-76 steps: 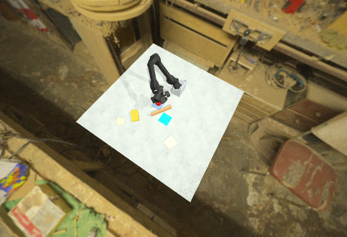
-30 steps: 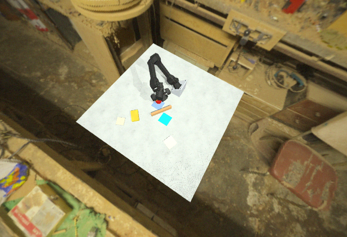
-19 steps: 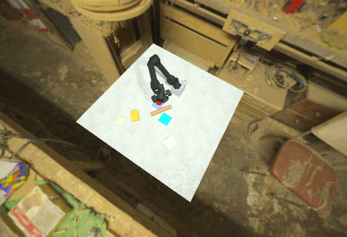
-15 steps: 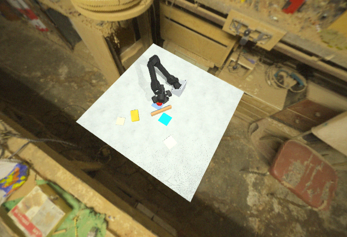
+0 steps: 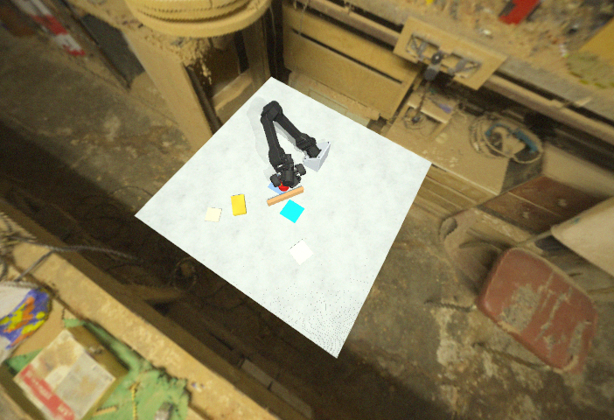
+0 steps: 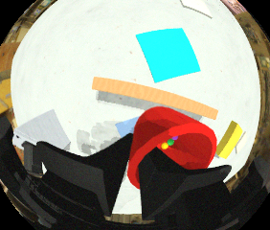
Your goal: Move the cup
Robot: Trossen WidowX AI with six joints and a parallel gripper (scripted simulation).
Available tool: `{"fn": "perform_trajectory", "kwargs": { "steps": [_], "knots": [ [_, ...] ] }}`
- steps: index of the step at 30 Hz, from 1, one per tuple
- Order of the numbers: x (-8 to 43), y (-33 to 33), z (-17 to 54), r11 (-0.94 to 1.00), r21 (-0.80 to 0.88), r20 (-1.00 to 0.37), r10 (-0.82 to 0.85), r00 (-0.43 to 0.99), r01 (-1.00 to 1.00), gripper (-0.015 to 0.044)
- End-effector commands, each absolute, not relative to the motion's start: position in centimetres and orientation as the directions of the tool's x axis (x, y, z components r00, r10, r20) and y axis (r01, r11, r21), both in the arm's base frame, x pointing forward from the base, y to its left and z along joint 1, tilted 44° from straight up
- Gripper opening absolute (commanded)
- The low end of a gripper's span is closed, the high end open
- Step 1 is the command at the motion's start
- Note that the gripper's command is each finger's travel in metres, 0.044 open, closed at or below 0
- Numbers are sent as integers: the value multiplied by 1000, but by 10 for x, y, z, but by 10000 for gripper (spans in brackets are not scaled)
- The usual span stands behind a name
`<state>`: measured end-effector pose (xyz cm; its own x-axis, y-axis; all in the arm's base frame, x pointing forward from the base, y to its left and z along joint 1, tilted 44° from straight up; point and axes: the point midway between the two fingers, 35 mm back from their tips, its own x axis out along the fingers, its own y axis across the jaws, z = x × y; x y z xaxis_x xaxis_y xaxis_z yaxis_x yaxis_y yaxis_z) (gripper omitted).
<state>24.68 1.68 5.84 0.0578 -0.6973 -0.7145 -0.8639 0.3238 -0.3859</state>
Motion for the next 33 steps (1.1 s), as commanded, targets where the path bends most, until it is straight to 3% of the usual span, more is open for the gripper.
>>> {"fn": "perform_trajectory", "kwargs": {
  "steps": [1,33],
  "knots": [
    [253,23,54,331,-392,-718,-693,61,-858,0],
    [286,61,24,332,-393,-720,-691,62,-857,0]
  ]
}}
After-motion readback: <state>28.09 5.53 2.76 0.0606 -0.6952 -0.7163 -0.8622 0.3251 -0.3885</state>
